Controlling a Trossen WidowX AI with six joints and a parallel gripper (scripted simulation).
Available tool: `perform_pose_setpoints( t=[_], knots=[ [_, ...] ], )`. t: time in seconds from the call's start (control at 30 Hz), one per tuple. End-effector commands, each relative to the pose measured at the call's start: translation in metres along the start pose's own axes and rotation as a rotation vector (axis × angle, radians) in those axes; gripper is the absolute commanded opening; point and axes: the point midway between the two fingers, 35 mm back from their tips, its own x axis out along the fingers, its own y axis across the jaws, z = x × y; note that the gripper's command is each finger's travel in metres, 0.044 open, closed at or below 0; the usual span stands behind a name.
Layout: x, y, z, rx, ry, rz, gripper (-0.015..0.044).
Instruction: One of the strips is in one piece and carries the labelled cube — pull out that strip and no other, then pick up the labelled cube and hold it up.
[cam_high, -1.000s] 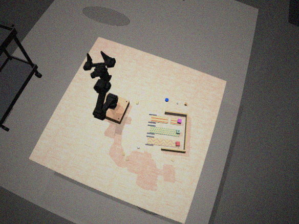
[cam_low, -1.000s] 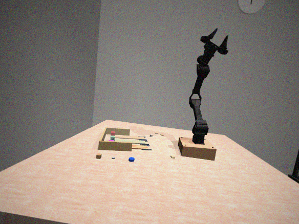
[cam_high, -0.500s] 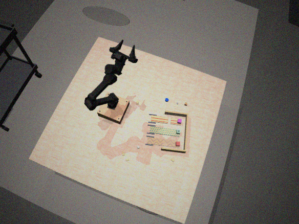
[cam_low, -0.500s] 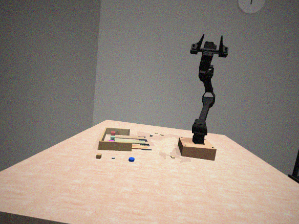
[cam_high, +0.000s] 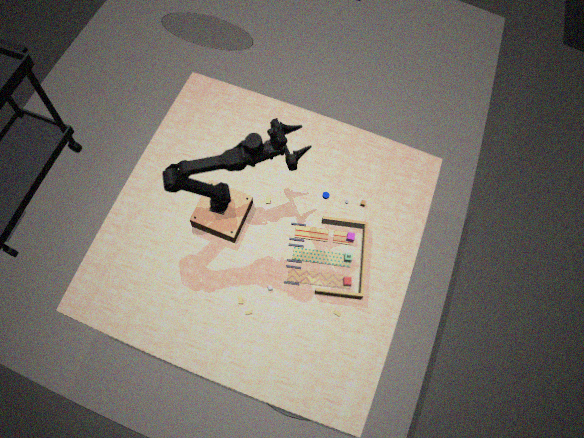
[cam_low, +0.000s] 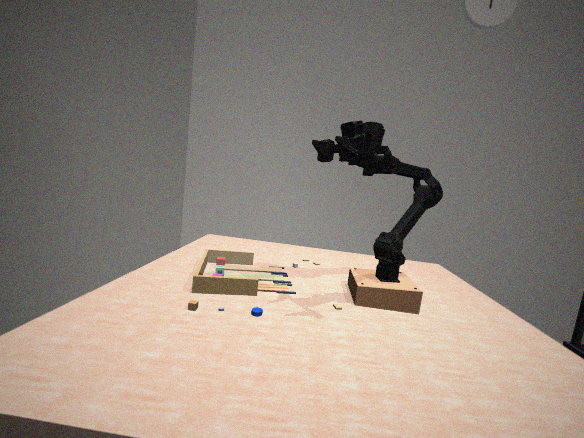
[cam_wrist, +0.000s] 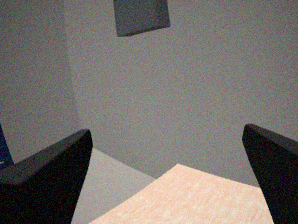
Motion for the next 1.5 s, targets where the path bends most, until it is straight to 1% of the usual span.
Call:
perform_pose_setpoints(
  t=[0.0,0.1,0.23,0.37,0.5,0.57,1.07,1.17,1.47],
  knots=[
    [0.001,-0.042,-0.043,-0.008,0.122,-0.15,0.04],
    [-0.008,-0.08,-0.08,-0.004,0.228,-0.283,0.04],
    [-0.032,-0.128,-0.128,0.015,0.368,-0.46,0.04],
    [-0.069,-0.169,-0.173,0.052,0.508,-0.633,0.04],
    [-0.114,-0.198,-0.213,0.104,0.641,-0.793,0.04],
    [-0.122,-0.202,-0.22,0.115,0.663,-0.82,0.04],
    [-0.122,-0.202,-0.22,0.115,0.663,-0.82,0.04],
    [-0.119,-0.209,-0.223,0.12,0.731,-0.815,0.0321],
    [-0.104,-0.249,-0.257,0.172,1.145,-0.734,0.0085]
  ],
)
